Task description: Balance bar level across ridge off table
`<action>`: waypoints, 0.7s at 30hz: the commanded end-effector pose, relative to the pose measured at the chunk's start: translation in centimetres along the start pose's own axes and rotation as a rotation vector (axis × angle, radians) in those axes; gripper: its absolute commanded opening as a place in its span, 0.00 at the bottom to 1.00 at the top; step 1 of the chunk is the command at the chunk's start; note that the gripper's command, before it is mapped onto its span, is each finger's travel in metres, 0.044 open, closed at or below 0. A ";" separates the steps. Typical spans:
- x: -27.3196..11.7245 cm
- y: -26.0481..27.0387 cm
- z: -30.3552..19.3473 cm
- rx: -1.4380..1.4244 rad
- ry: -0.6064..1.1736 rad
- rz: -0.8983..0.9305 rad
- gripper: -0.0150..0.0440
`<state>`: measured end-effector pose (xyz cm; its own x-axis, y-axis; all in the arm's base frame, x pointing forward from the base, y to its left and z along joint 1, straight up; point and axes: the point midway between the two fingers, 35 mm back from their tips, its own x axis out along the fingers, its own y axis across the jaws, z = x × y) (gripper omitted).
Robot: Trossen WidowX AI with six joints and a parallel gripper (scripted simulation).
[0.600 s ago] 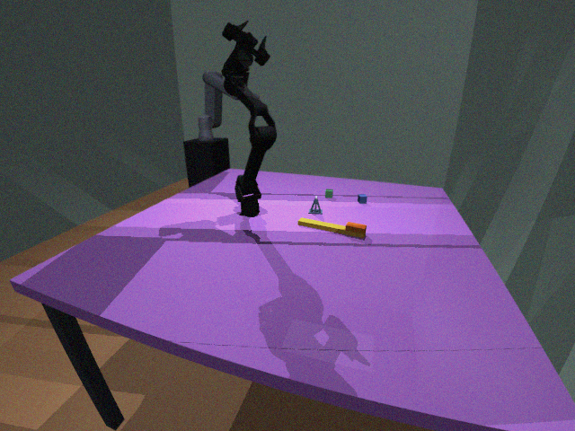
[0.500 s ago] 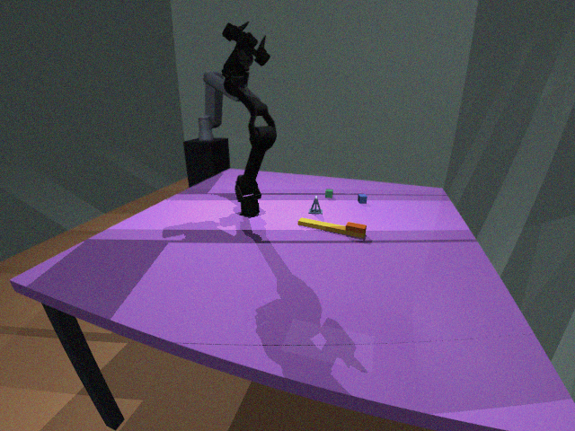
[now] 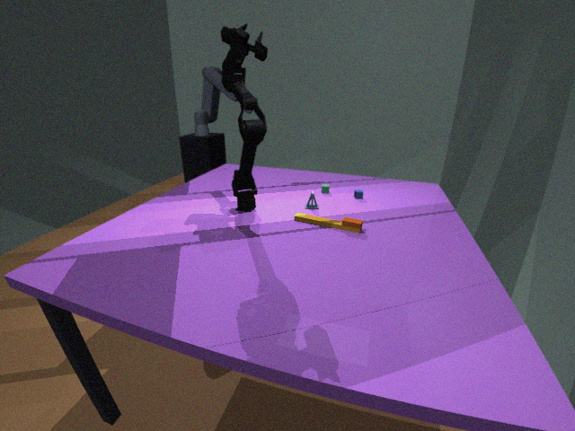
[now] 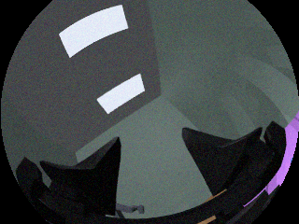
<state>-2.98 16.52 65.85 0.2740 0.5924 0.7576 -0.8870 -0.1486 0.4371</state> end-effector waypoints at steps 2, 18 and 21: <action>0.4 -0.1 -1.2 -0.137 0.010 0.008 0.79; 2.5 -2.5 -6.8 -0.647 0.100 -0.005 0.79; 2.9 -3.3 -7.7 -0.735 0.120 -0.011 0.79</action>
<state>-2.53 23.57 63.37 0.2748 0.6655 0.6940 -0.9402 0.3369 0.0492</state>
